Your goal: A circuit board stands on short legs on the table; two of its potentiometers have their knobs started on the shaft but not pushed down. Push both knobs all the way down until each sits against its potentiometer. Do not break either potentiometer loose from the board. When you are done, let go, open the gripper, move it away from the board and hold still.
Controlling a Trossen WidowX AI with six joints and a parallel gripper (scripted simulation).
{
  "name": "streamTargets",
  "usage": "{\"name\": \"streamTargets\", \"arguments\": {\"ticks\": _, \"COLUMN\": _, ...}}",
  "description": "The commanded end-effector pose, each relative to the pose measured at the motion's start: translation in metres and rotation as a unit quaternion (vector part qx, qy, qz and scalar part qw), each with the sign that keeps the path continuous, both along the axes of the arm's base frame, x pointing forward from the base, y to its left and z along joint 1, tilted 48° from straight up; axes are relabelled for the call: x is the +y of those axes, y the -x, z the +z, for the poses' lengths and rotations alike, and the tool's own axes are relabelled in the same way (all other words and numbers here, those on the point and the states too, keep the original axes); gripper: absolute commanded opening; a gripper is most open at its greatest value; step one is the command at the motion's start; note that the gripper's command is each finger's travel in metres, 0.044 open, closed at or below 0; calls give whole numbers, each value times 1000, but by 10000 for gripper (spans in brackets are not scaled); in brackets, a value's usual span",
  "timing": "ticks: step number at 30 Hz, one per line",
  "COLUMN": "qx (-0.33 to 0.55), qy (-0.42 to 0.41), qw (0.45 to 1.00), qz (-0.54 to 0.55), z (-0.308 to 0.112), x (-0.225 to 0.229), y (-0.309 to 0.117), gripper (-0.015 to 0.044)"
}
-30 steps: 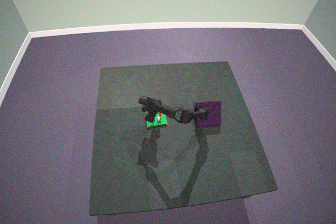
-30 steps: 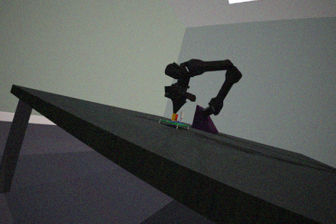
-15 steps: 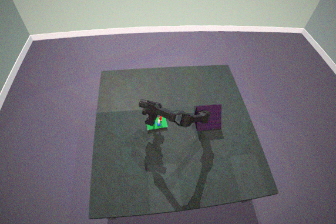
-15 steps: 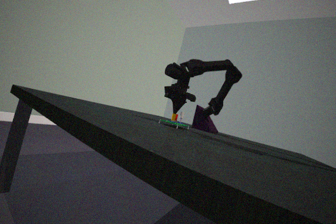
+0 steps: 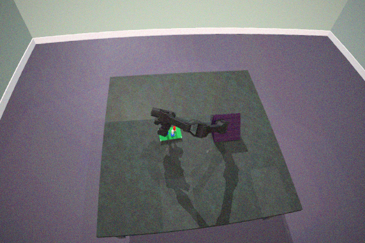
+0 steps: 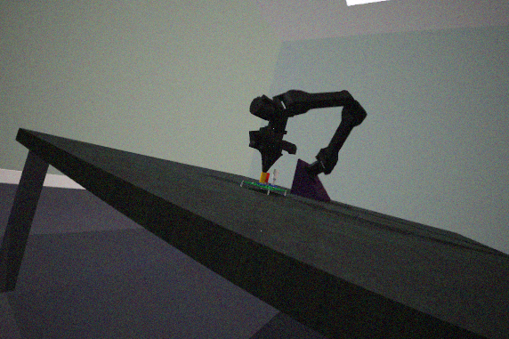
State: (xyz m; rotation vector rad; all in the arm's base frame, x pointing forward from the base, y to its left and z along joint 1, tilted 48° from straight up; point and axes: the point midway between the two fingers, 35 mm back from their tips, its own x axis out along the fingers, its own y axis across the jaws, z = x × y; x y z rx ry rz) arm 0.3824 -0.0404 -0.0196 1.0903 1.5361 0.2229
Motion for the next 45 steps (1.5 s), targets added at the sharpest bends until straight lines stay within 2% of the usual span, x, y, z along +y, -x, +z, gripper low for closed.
{"name": "streamTargets", "arguments": {"ticks": 1, "qx": 0, "qy": -6, "qw": 1000, "qz": 15, "z": -10, "x": 15, "y": -3, "gripper": 0}}
{"name": "streamTargets", "arguments": {"ticks": 17, "qx": 0, "qy": -5, "qw": 1000, "qz": 15, "z": -9, "x": 14, "y": -3, "gripper": 0}}
{"name": "streamTargets", "arguments": {"ticks": 42, "qx": 0, "qy": -5, "qw": 1000, "qz": 15, "z": 15, "x": -13, "y": 0, "gripper": 0}}
{"name": "streamTargets", "arguments": {"ticks": 45, "qx": 4, "qy": -9, "qw": 1000, "qz": 14, "z": 12, "x": -9, "y": 2, "gripper": 79}}
